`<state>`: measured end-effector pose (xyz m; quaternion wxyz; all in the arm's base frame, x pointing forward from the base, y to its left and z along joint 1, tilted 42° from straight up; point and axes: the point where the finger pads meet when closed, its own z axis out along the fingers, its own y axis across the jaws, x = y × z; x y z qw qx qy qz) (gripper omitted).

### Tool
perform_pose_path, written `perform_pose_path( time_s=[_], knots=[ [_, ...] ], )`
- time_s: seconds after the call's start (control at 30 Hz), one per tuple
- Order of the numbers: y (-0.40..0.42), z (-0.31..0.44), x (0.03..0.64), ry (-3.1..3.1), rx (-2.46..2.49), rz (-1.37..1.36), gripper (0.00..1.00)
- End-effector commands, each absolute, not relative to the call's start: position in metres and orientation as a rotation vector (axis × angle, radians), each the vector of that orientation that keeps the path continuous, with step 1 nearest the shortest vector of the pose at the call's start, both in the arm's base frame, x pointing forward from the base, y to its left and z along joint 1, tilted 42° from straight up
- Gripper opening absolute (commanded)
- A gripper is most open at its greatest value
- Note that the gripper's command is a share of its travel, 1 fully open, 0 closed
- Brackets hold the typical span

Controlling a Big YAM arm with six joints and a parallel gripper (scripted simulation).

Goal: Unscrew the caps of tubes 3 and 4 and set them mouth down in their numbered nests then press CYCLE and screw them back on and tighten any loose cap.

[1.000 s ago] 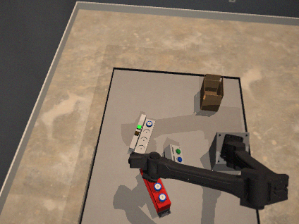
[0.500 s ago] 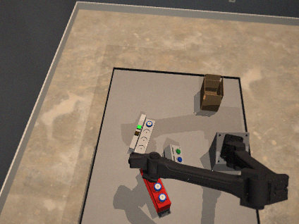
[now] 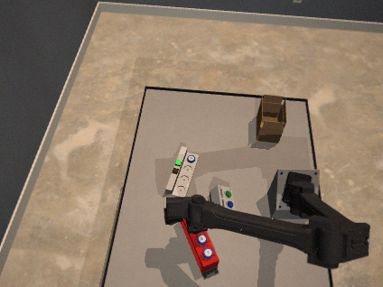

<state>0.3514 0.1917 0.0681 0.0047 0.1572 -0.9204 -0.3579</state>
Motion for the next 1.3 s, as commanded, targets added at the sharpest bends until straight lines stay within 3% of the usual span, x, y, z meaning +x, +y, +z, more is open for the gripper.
perform_pose_path(
  time_s=[0.0, 0.5, 1.27],
  knots=[
    [0.197, 0.080, 0.365, -2.886, 0.917, -1.163, 0.49],
    [0.190, 0.065, 0.345, -2.646, 1.845, -1.150, 0.49],
    [0.185, 0.072, 0.347, -2.673, 1.863, -1.140, 0.49]
  ],
)
